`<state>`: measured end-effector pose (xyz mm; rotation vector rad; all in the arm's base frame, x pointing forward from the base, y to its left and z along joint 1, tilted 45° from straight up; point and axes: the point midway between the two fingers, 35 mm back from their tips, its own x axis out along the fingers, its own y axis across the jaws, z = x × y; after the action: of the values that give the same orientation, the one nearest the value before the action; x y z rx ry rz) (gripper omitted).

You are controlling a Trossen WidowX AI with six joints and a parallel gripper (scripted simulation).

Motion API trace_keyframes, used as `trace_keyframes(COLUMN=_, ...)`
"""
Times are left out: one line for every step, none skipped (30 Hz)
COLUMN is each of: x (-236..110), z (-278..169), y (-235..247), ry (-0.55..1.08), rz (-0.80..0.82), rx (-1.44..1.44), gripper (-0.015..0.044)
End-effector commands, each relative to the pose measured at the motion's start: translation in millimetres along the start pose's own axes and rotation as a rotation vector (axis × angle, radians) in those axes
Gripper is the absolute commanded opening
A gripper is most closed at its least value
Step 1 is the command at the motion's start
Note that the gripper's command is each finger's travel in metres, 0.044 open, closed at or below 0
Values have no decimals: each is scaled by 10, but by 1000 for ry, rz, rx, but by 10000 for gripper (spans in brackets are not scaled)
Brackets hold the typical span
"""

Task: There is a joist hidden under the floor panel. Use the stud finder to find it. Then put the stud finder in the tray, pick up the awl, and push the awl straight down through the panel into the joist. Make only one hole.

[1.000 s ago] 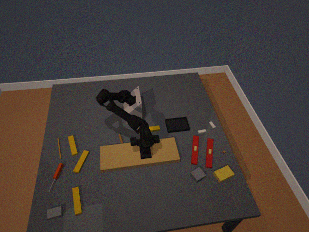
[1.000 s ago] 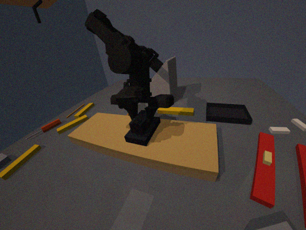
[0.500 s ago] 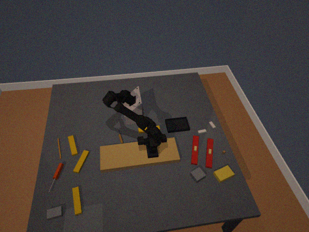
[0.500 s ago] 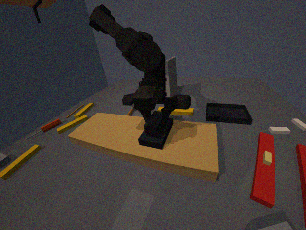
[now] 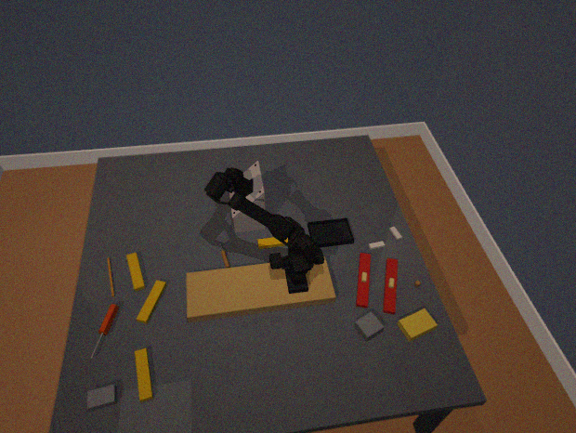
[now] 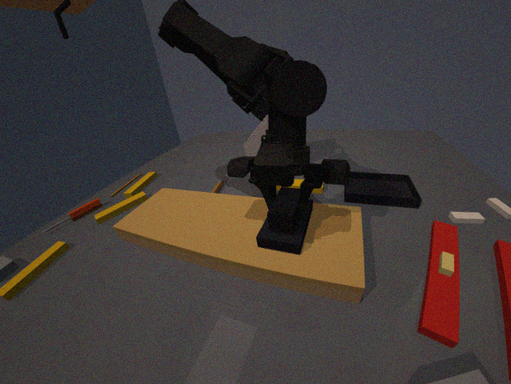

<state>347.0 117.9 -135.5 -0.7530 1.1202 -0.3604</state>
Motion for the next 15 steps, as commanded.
trace_keyframes(x=-8, z=-17, y=187, ry=0, rz=7, rx=-5, gripper=0)
trace_keyframes(x=-8, z=-17, y=218, ry=0, rz=7, rx=-5, gripper=0)
trace_keyframes(x=-9, z=-17, y=249, ry=0, rz=7, rx=-5, gripper=0)
trace_keyframes(x=-10, z=-17, y=280, ry=0, rz=7, rx=-5, gripper=0)
trace_keyframes(x=-11, z=-17, y=312, ry=0, rz=8, rx=-4, gripper=0)
trace_keyframes(x=-12, z=-17, y=343, ry=0, rz=8, rx=-4, gripper=0)
trace_keyframes(x=-12, z=-17, y=374, ry=0, rz=8, rx=-4, gripper=0)
trace_keyframes(x=-13, z=-17, y=405, ry=0, rz=8, rx=-4, gripper=0)
trace_keyframes(x=-14, z=-17, y=436, ry=-1, rz=8, rx=-4, gripper=0)
trace_keyframes(x=-15, z=-17, y=468, ry=-1, rz=9, rx=-4, gripper=0)
trace_keyframes(x=-16, z=-17, y=499, ry=-1, rz=9, rx=-4, gripper=0)
trace_keyframes(x=-17, z=-17, y=530, ry=-1, rz=9, rx=-4, gripper=0)
trace_keyframes(x=-18, z=-17, y=561, ry=-1, rz=9, rx=-3, gripper=0)
trace_keyframes(x=-19, z=-17, y=592, ry=-1, rz=9, rx=-3, gripper=0)
trace_keyframes(x=-20, z=-17, y=624, ry=-1, rz=10, rx=-3, gripper=0)
